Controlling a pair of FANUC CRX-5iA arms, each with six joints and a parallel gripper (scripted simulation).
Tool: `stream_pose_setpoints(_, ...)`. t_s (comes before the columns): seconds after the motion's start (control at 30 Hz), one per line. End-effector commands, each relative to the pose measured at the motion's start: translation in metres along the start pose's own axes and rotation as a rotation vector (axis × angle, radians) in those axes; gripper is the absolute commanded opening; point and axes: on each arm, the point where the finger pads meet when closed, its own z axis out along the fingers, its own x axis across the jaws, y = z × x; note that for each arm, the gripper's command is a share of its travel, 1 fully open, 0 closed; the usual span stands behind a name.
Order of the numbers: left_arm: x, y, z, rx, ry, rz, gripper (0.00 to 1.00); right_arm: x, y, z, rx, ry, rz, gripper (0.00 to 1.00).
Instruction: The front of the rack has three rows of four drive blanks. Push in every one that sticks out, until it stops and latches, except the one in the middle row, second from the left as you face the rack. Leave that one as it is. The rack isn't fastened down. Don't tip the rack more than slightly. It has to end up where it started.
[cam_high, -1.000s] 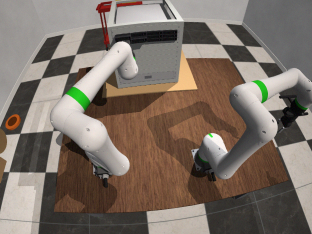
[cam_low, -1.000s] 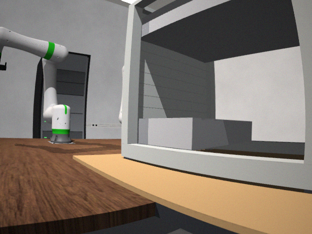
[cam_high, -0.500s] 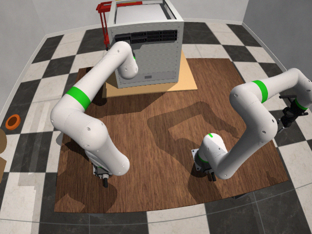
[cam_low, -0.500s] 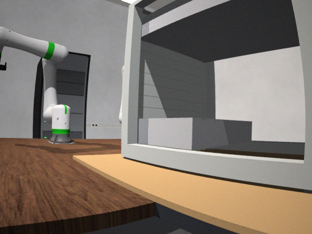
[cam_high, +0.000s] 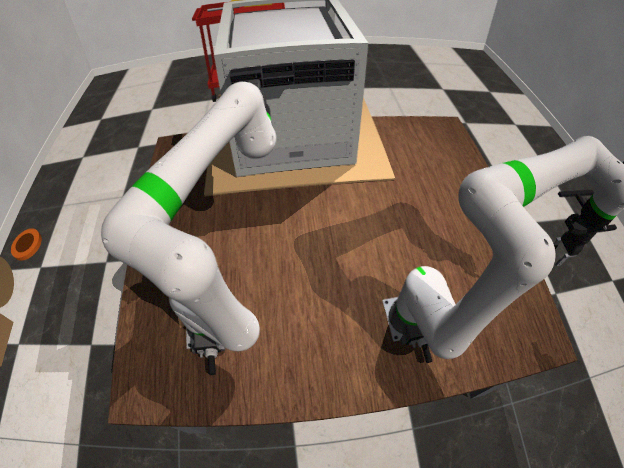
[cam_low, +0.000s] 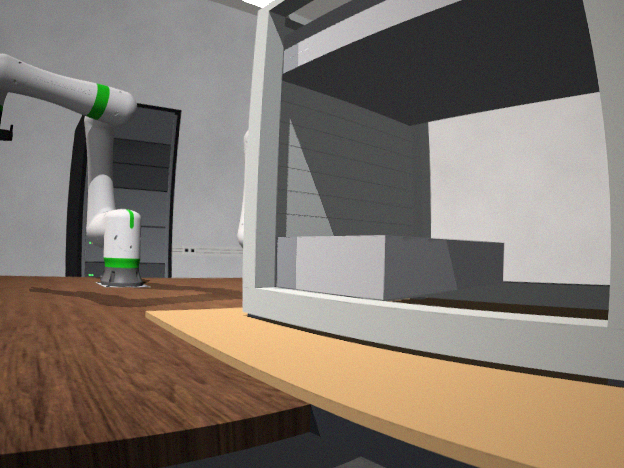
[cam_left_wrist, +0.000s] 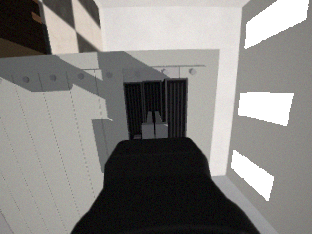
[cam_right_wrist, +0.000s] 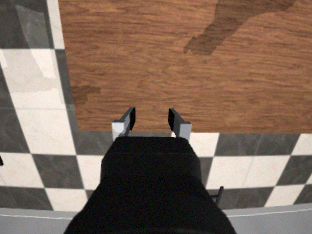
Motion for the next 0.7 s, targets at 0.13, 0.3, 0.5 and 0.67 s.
stream_pose_setpoints(0.13,0.0014,-0.0001,0.0001,0.0,0.002,-0.001,0.0,-0.0002,0.0003,-0.0009,-0.002,0.0,0.0,1.0)
stream_pose_setpoints(0.3,0.0014,-0.0001,0.0003,0.0,0.002,-0.001,0.0,-0.0002,0.0003,-0.0009,-0.002,0.0,0.0,1.0)
stream_pose_setpoints(0.5,0.0014,-0.0001,0.003,0.0,0.002,-0.001,0.0,-0.0002,0.0003,-0.0009,-0.002,0.0,0.0,1.0)
stream_pose_setpoints(0.67,0.0014,-0.0001,0.0031,0.0,0.002,-0.001,0.0,-0.0002,0.0003,-0.0009,-0.002,0.0,0.0,1.0)
